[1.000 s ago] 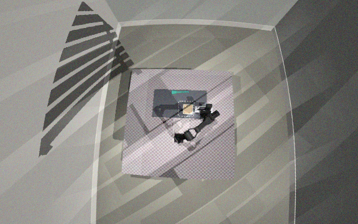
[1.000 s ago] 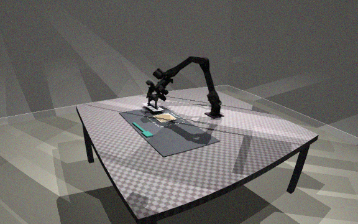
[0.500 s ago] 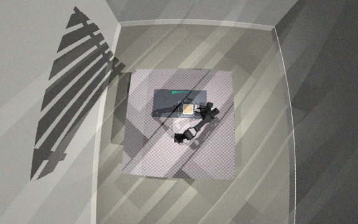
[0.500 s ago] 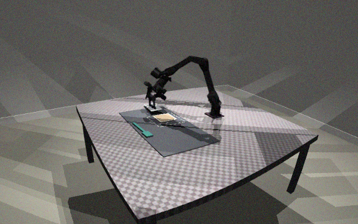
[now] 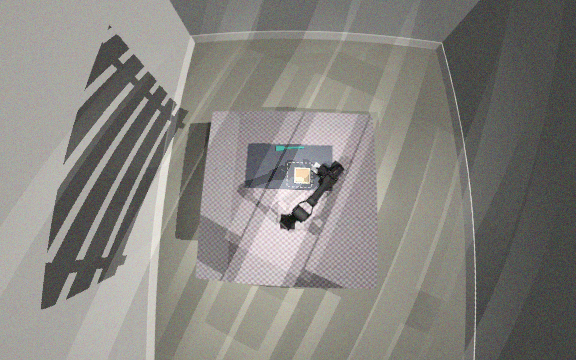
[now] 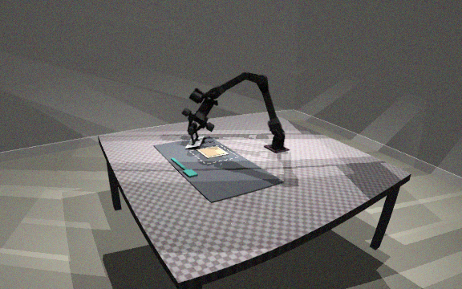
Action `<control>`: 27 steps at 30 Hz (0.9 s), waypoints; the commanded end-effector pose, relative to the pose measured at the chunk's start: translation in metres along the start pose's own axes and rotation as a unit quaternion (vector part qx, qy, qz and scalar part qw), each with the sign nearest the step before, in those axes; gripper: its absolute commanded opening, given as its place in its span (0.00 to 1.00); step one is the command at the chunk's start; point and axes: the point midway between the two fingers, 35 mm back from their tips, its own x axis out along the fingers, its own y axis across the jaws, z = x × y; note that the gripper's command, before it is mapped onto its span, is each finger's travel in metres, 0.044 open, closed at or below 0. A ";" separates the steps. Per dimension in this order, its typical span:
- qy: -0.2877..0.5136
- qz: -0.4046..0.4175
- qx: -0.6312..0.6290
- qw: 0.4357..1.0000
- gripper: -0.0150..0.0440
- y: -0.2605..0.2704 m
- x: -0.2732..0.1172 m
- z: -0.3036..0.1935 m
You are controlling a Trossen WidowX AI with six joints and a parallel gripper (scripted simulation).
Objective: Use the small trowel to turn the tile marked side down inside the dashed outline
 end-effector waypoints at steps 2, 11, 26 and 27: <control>0.051 0.013 0.058 0.997 0.25 0.004 0.001 0.005; 0.153 0.001 0.161 0.975 0.25 0.009 -0.003 0.015; 0.295 -0.112 0.302 0.900 0.25 0.009 -0.026 0.035; 0.302 -0.123 0.310 0.893 0.25 0.009 -0.029 0.037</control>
